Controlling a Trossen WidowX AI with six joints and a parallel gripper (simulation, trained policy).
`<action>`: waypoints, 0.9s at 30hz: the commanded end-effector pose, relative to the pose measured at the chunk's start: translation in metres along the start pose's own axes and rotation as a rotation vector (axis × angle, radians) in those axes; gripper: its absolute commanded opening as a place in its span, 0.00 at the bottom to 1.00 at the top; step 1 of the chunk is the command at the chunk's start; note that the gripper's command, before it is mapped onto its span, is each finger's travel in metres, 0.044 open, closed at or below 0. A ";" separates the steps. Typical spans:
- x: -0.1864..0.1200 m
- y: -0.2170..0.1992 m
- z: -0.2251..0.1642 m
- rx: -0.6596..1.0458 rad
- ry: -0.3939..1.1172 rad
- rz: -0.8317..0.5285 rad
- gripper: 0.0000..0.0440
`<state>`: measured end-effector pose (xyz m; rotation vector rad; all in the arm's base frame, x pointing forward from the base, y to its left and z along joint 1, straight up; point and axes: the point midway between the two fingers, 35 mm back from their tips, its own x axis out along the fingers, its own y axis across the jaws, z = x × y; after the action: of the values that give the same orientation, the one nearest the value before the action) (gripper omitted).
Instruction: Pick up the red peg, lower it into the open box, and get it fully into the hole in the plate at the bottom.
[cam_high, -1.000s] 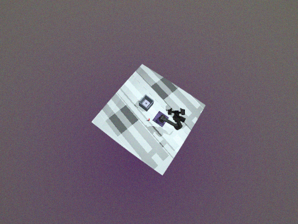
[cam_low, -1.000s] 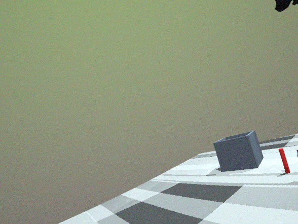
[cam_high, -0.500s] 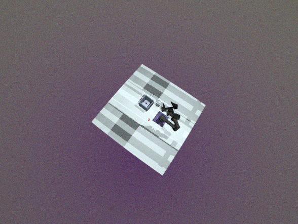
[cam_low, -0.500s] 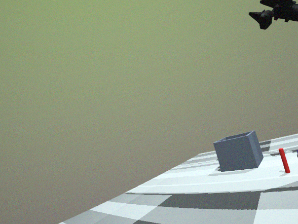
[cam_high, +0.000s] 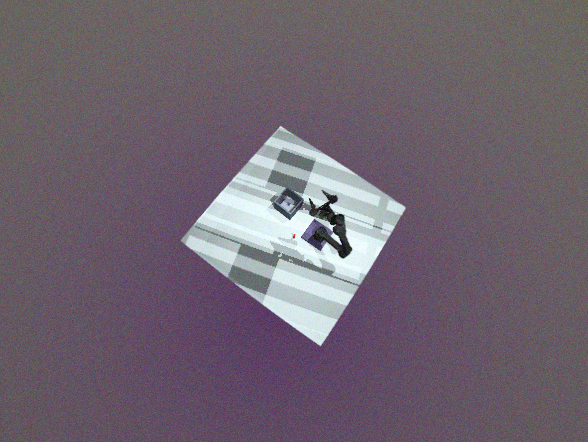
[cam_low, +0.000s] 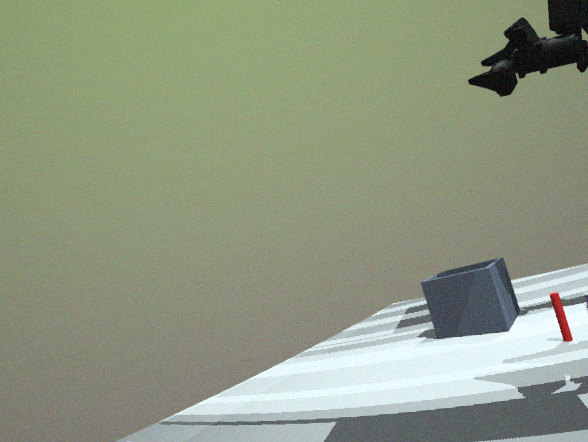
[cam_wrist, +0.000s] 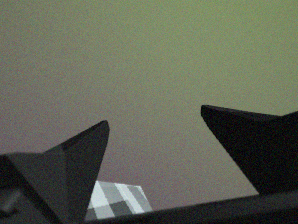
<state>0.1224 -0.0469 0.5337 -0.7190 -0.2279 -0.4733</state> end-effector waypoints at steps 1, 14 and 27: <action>0.012 0.019 -0.025 0.076 0.108 0.082 1.00; 0.023 0.073 -0.091 0.338 0.431 0.275 1.00; 0.016 0.136 -0.132 0.606 0.738 0.471 1.00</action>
<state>0.2010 -0.0595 0.3826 -0.0568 0.3942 -0.2103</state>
